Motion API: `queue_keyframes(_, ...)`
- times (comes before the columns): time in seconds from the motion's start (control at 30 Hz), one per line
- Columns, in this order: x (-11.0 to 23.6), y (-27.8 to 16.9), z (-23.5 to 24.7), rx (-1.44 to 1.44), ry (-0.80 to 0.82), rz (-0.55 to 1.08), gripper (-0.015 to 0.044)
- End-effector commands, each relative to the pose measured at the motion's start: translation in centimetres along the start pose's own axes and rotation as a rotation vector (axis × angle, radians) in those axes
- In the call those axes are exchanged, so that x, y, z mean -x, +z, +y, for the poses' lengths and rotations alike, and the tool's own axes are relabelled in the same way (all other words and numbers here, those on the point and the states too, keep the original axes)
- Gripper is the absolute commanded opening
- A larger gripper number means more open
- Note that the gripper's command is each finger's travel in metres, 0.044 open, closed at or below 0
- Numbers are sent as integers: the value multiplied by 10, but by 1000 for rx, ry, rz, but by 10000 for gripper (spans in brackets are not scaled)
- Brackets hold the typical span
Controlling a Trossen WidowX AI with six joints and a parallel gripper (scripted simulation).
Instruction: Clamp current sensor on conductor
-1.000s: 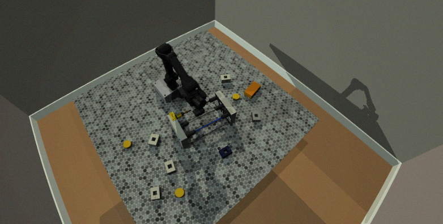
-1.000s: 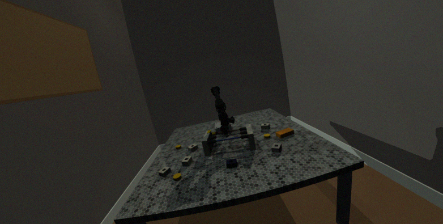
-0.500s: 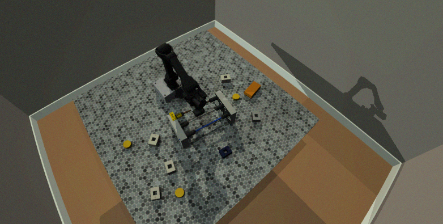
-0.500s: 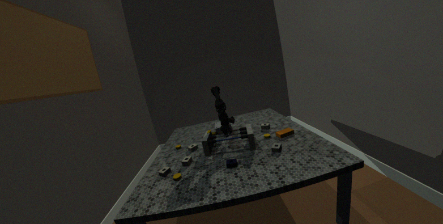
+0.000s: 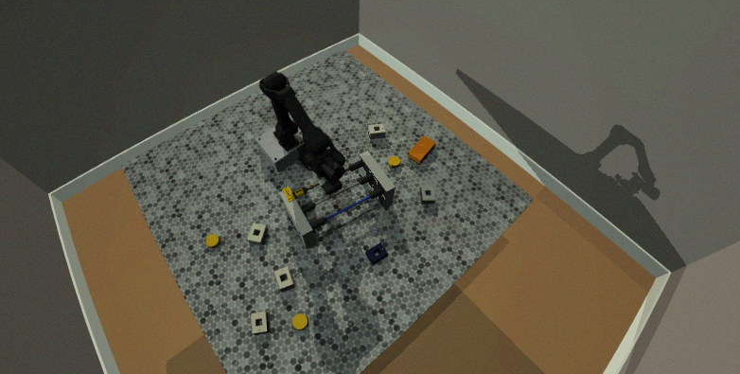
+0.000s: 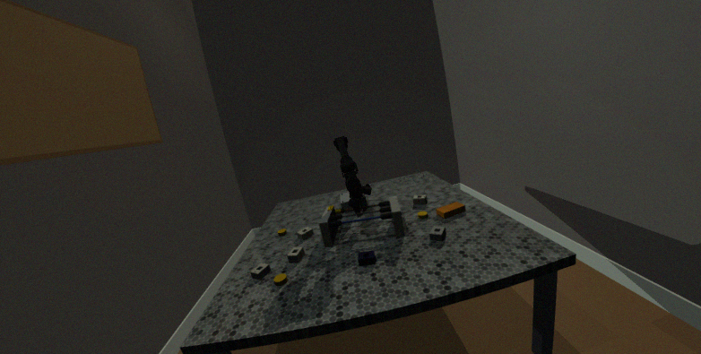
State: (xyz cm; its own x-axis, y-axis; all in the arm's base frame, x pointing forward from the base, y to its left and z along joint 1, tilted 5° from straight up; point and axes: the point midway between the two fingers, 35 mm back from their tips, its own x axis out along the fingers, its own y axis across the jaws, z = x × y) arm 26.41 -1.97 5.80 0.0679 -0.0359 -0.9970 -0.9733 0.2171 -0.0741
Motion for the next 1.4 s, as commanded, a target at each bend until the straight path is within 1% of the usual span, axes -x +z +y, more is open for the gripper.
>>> queue_keyframes(0.0,0,0,0,0,0,0,131)
queue_keyframes(0.33,0,0,0,0,0,0,394)
queue_keyframes(0.4,5,-1,-1,-1,-30,6,440)
queue_keyframes(0.5,20,-5,-2,-6,-126,27,440)
queue_keyframes(0.6,20,-6,-2,-6,-134,28,440)
queue_keyframes(1.13,-4,-7,-5,-6,-177,28,440)
queue_keyframes(1.37,-11,-7,-6,-4,-267,29,440)
